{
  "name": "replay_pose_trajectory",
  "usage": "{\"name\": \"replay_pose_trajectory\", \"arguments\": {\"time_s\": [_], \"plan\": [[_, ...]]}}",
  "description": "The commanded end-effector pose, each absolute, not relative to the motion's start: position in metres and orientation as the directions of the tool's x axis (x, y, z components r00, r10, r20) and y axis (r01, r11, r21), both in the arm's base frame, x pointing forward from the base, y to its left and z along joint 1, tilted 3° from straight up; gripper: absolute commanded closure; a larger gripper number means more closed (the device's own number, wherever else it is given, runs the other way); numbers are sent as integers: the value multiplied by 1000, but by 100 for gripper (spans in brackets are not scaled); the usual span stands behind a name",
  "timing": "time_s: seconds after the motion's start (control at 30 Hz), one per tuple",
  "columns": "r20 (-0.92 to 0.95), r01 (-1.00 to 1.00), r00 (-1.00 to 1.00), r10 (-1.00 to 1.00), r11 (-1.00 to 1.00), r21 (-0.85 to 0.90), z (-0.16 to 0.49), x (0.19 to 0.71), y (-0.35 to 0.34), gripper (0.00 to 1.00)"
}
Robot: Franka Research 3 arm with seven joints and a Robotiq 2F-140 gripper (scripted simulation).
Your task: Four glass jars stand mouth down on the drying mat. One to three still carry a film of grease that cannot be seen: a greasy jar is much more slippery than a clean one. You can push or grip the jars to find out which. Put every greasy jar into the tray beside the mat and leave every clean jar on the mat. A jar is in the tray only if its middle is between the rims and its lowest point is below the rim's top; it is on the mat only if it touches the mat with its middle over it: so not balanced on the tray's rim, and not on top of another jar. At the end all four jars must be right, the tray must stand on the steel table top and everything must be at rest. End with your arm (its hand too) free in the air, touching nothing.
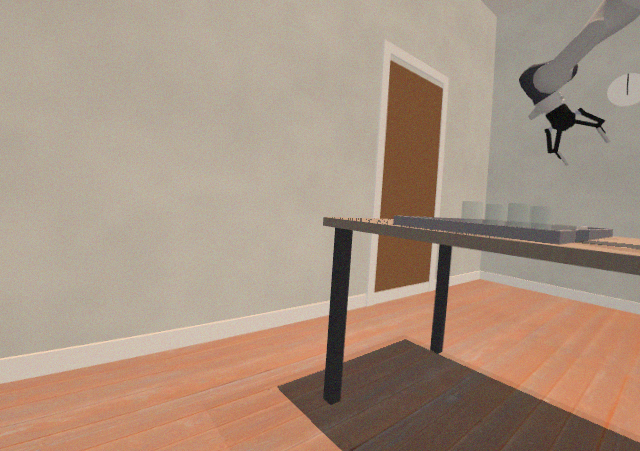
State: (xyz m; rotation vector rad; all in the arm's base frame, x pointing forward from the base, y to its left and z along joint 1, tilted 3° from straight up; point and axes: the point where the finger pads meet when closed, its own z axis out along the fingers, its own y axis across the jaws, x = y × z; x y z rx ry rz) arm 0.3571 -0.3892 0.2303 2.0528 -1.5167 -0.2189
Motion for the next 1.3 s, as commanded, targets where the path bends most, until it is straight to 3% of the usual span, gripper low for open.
{"name": "replay_pose_trajectory", "arguments": {"time_s": [0.0,0.3,0.73,1.17,1.27], "plan": [[162,-831,371,-914,-249,498,246,385,-358,0],[135,-851,421,-897,-340,400,280,445,-294,0],[63,-820,558,-827,-539,193,352,526,-146,0],[0,-707,707,-707,-707,0,424,555,0,0],[0,-707,707,-707,-707,0,424,555,0,0]]}}
